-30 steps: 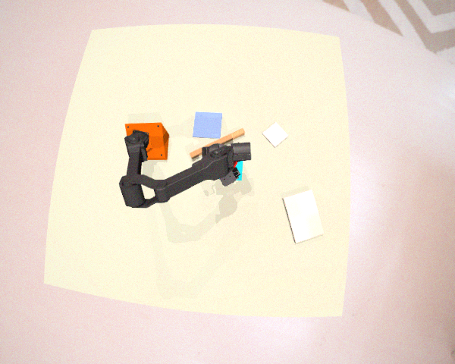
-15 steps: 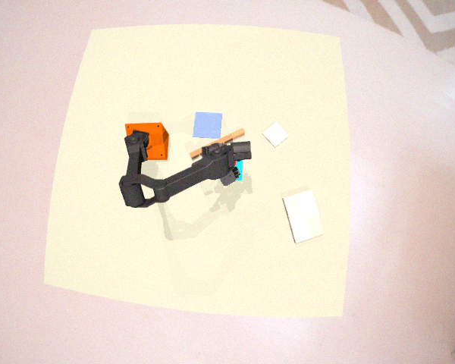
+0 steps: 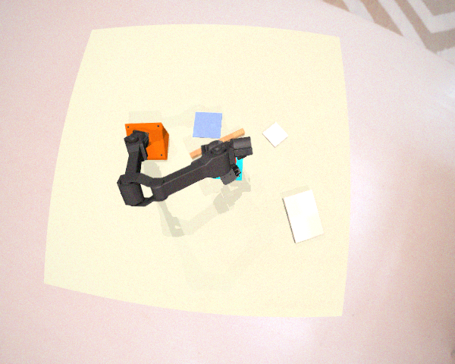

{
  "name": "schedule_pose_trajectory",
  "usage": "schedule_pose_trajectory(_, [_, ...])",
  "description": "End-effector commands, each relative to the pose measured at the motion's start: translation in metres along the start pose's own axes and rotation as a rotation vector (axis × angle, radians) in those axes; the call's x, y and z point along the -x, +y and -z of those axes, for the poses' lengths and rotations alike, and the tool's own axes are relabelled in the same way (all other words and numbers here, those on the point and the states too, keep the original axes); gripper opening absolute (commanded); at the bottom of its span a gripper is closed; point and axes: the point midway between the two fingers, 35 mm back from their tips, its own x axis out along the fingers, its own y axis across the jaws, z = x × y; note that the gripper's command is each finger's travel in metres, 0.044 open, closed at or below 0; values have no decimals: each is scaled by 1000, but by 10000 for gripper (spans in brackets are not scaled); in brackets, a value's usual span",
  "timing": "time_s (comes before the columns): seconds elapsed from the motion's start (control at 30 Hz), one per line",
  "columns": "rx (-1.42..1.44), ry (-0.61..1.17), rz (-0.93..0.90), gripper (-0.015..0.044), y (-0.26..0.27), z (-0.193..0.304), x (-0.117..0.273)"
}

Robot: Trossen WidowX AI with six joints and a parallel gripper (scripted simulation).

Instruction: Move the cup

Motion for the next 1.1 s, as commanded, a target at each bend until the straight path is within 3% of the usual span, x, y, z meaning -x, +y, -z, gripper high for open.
schedule_pose_trajectory(0.0, [-4, 2, -4, 128, 1, 0, 6])
schedule_pose_trajectory(0.47, [-3, 0, -3, 128, 0, -1, 25])
schedule_pose_trajectory(0.87, [2, -4, 1, 440, 0, -1, 27])
schedule_pose_trajectory(1.07, [1, 0, -1, 440, 1, -2, 47])
